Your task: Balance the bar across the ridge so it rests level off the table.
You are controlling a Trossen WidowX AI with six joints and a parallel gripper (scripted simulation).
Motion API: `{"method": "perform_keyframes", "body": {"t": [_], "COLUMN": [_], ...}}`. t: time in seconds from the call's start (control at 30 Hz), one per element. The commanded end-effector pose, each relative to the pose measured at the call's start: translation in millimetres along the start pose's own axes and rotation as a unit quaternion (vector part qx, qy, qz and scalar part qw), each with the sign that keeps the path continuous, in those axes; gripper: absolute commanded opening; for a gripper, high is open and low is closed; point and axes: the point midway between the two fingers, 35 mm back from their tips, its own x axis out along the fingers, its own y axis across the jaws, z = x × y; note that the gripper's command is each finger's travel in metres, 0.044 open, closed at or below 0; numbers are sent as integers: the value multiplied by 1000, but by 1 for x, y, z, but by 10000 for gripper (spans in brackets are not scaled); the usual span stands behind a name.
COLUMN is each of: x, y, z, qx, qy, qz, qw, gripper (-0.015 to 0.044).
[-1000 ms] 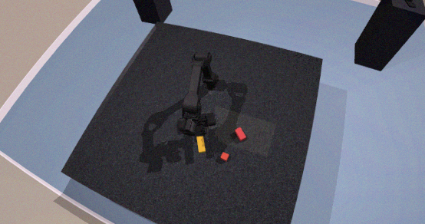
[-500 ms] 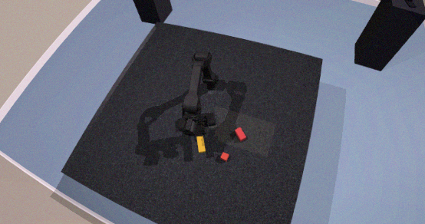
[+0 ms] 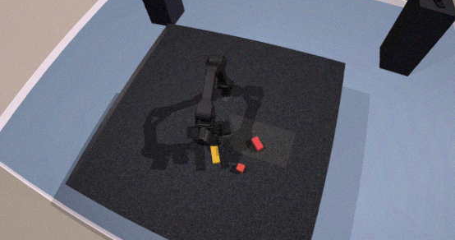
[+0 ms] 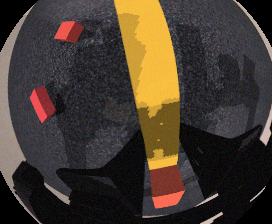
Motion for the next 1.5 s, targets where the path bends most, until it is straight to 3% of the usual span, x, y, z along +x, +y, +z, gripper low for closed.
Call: {"method": "perform_keyframes", "body": {"t": [0.0, 1.47], "x": [0, 4], "y": [0, 1], "z": [0, 0], "qx": [1, 1], "qy": [-1, -1], "qz": [1, 1], "qw": [1000, 1000], "gripper": [0, 0]}}
